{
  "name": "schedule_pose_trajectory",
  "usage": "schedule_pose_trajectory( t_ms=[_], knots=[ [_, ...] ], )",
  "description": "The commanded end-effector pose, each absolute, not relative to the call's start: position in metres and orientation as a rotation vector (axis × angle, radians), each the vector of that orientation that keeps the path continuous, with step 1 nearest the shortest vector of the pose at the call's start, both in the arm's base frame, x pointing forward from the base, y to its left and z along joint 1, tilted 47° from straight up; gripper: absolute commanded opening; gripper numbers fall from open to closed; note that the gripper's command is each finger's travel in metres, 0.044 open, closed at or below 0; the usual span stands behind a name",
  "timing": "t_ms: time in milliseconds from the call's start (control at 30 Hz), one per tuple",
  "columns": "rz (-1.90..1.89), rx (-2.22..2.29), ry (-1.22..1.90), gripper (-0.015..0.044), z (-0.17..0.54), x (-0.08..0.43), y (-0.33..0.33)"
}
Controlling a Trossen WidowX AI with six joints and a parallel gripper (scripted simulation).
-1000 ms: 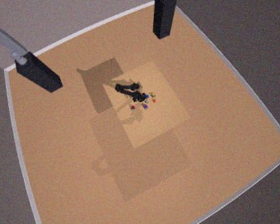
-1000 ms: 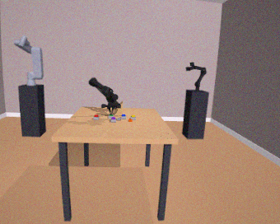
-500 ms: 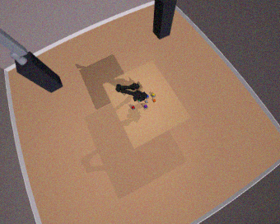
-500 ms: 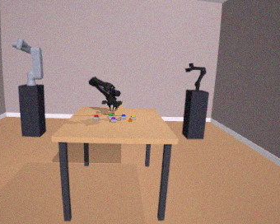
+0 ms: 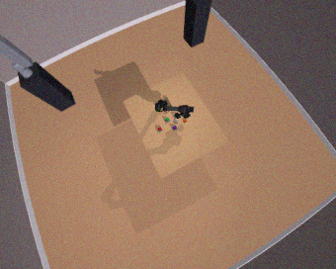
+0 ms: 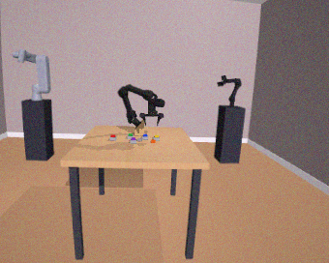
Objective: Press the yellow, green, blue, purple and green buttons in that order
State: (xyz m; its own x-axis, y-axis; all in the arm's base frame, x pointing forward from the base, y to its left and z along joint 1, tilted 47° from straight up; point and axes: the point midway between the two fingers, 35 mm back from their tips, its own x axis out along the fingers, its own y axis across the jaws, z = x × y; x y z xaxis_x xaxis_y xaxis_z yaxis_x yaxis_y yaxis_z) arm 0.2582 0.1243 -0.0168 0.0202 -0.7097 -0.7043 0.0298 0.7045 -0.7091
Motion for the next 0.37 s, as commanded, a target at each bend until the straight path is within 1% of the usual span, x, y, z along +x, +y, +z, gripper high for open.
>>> schedule_pose_trajectory(
  t_ms=[0,133,333],
  knots=[
    [-0.636,-0.599,1.453,0.04,-0.048,0.256,0.159],
    [-0.646,-0.602,1.449,0.04,-0.083,0.249,0.191],
    [-0.647,-0.603,1.449,0.04,-0.085,0.249,0.192]
  ],
)
